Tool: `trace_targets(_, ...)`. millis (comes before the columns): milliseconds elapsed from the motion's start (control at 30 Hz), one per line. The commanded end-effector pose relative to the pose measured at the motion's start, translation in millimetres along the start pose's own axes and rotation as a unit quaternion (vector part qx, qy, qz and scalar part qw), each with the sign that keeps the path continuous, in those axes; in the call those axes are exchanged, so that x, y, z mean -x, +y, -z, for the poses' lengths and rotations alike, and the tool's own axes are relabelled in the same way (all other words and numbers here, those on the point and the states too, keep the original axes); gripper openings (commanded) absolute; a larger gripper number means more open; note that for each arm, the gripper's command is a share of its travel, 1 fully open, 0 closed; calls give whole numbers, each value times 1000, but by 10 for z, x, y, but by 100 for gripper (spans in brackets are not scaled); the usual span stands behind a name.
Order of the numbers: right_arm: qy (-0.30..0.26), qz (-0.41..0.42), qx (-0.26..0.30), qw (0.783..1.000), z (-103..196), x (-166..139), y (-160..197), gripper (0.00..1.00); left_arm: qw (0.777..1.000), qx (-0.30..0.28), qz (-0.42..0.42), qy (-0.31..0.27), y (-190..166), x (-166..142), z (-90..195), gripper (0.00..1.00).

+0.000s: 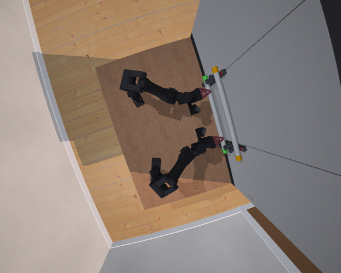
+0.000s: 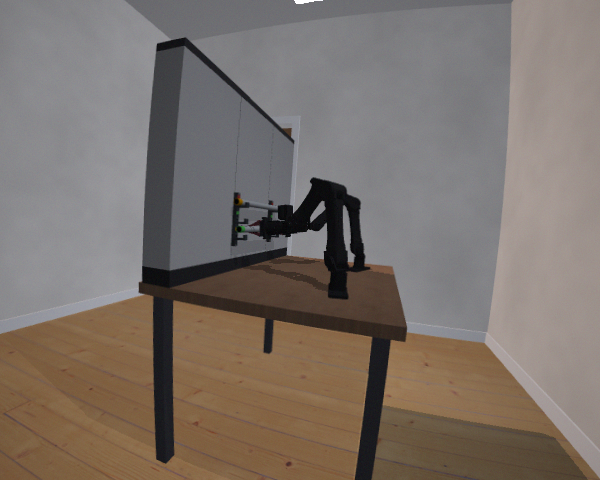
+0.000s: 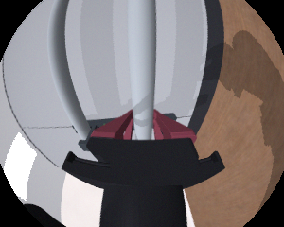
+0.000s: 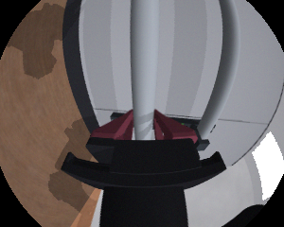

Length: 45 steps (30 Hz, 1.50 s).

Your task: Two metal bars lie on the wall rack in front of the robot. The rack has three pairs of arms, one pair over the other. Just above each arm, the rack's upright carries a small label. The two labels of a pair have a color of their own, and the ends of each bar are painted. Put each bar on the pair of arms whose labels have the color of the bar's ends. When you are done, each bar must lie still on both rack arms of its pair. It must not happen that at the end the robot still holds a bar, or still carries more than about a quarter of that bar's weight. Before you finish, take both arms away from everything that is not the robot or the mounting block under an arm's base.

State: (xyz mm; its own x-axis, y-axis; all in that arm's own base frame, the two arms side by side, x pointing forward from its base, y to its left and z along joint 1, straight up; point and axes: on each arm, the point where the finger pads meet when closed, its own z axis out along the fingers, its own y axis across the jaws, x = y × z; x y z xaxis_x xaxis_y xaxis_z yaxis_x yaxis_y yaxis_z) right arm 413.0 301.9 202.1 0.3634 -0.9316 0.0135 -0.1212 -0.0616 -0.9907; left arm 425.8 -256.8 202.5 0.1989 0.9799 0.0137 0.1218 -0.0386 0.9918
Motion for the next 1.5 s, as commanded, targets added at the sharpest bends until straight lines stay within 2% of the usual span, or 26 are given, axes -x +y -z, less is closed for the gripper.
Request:
trace_targets(0,4,-7,-68,998,117,-13,-464,0,998,64,7,6,442,-26,119,0)
trace_targets(1467,4,-7,-68,998,420,-10,-468,0,998,64,7,6,437,-22,421,0)
